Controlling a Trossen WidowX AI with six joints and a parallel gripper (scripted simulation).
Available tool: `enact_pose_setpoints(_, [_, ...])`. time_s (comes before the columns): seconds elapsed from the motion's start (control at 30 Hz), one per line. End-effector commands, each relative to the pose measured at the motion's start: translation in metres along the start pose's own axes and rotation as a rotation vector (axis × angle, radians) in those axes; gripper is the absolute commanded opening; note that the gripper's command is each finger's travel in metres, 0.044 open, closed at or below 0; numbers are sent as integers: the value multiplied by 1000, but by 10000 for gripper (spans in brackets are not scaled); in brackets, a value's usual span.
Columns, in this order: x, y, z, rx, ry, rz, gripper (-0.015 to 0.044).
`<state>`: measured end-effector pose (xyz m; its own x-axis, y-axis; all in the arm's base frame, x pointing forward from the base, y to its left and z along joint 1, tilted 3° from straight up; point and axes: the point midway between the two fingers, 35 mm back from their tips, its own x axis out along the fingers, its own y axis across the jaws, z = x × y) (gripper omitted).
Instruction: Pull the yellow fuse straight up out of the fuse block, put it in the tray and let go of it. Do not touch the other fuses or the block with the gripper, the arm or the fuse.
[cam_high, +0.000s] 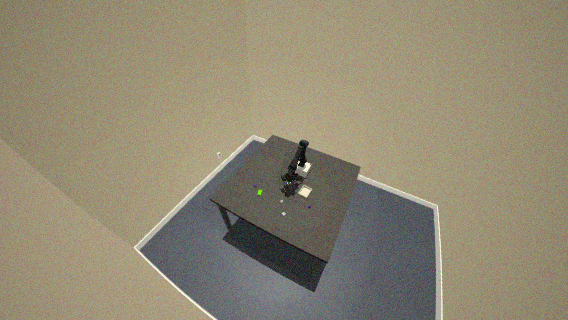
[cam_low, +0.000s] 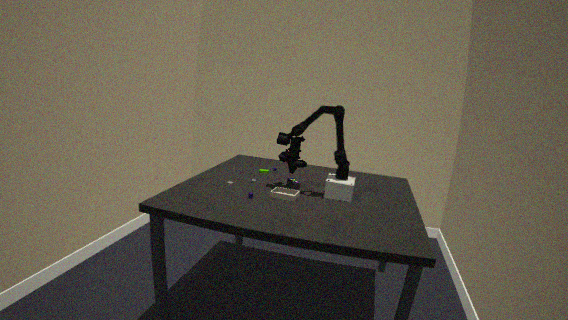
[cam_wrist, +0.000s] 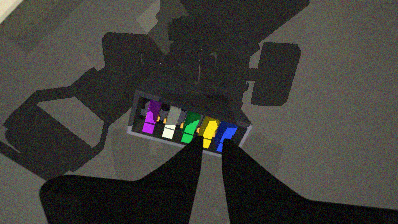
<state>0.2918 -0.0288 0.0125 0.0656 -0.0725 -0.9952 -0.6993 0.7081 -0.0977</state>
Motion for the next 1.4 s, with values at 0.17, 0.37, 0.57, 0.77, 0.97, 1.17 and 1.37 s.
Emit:
enact_pose_setpoints(0.17, [6,-7,-20,262,-18,128,62])
enact_pose_setpoints(0.37, [6,-8,-20,262,-18,128,62])
enact_pose_setpoints(0.57, [10,-8,-20,262,-18,128,62])
enact_pose_setpoints(0.77, [16,-7,-19,262,-18,128,62])
enact_pose_setpoints(0.97, [22,-7,-19,262,-18,128,62])
enact_pose_setpoints(1.17, [28,-6,-18,262,-18,128,62])
enact_pose_setpoints(1.37, [34,-5,-18,262,-18,128,62])
